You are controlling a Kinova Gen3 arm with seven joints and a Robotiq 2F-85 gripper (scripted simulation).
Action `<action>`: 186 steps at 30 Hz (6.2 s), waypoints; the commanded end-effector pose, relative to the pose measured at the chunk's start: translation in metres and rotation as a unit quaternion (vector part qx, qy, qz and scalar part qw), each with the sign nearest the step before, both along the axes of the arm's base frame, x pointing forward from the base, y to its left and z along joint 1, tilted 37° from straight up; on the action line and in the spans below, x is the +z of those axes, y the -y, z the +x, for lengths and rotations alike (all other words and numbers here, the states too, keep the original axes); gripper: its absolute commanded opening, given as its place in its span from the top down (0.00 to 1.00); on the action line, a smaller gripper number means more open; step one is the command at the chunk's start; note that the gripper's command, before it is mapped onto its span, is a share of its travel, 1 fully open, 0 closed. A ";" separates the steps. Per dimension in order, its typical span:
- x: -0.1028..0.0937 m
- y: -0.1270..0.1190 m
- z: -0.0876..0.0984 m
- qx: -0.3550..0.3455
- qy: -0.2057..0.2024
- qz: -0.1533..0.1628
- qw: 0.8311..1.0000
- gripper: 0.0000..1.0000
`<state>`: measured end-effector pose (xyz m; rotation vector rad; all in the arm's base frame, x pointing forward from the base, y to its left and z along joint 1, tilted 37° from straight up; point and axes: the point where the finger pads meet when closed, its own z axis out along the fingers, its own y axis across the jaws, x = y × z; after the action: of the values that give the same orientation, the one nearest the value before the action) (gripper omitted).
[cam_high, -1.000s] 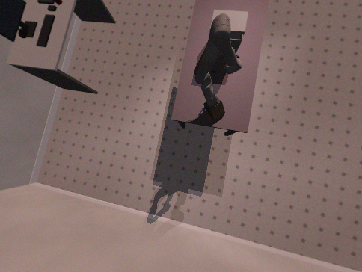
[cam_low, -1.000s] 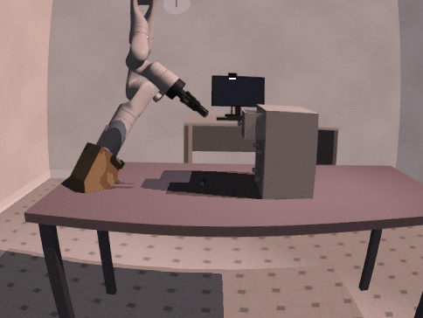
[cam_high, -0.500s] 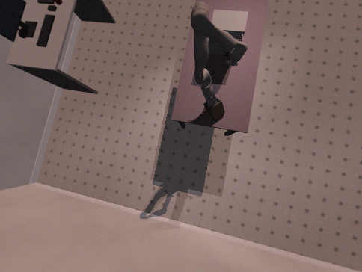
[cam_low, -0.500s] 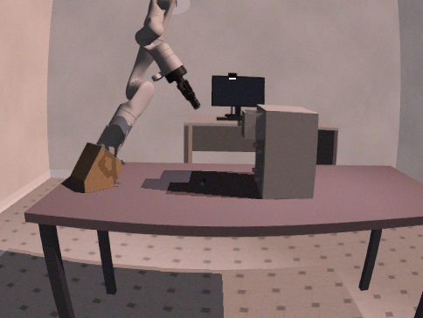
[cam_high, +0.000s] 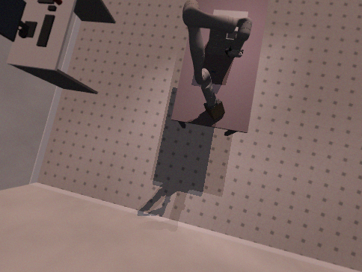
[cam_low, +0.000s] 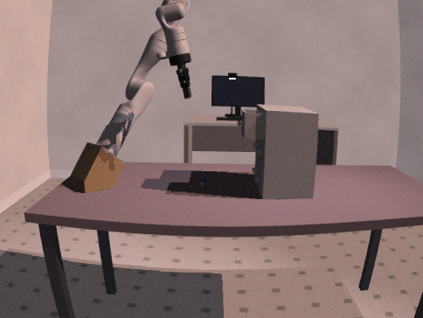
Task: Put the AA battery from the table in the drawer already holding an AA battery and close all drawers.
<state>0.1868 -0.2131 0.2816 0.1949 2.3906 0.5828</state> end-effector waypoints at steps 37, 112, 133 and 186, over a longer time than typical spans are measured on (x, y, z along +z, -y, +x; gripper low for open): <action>0.013 0.009 -0.021 0.052 -0.098 -0.012 0.994 0.67; 0.112 0.053 -0.063 0.052 -0.098 -0.012 0.994 0.00; 0.185 0.040 0.054 0.052 -0.098 -0.012 0.994 0.00; 0.165 0.025 0.154 0.291 0.040 -0.191 0.937 0.00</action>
<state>0.3340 -0.2407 0.4487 -0.6744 2.4339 0.3503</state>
